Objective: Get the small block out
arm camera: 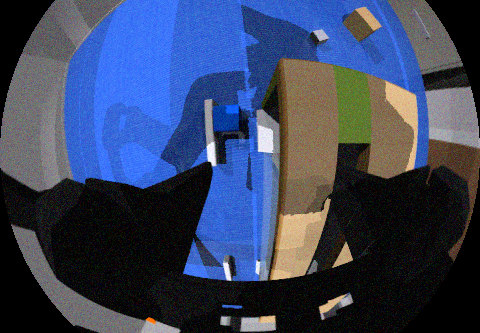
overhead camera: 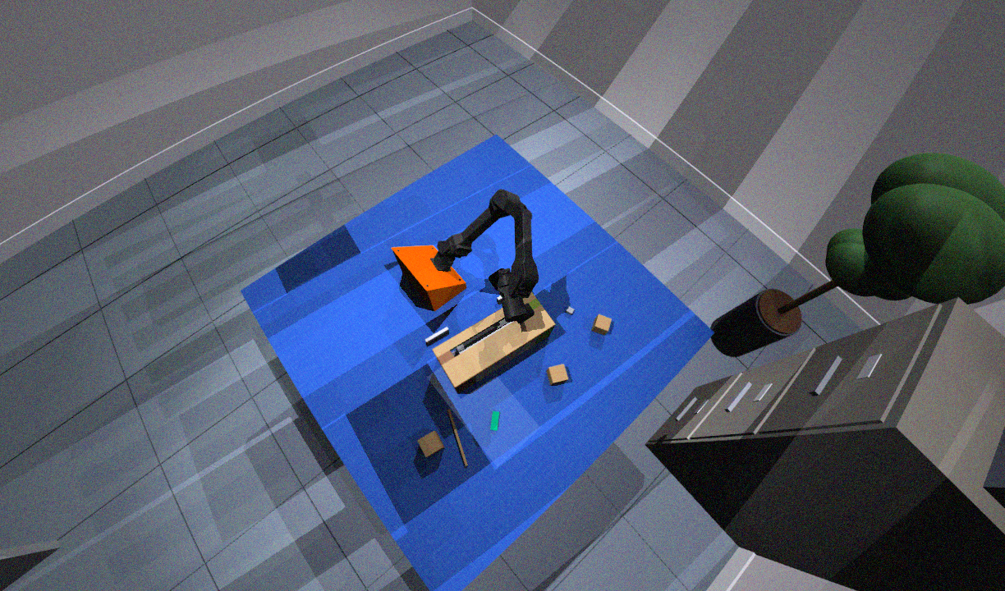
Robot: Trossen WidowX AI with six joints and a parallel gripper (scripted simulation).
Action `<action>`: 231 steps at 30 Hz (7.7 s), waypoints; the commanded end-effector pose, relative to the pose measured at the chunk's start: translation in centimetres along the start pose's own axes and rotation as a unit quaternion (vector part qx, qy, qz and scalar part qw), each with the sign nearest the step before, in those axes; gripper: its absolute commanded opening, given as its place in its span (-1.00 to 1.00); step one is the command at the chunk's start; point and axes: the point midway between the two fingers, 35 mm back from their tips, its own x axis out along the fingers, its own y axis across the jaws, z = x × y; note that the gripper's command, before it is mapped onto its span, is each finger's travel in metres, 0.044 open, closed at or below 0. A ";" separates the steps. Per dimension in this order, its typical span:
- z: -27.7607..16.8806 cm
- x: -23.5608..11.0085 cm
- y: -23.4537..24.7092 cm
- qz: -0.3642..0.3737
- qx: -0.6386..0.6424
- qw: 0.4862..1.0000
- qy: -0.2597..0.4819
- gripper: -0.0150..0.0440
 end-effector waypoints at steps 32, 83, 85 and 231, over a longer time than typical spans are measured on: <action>6.0 -4.8 4.3 -0.084 -0.703 0.670 0.225 0.47; 3.2 9.3 3.9 -0.086 -0.703 0.669 0.224 0.47; 3.1 9.6 3.9 -0.086 -0.703 0.669 0.224 0.47; 3.1 -3.3 6.6 -0.025 0.969 0.175 -0.175 -0.49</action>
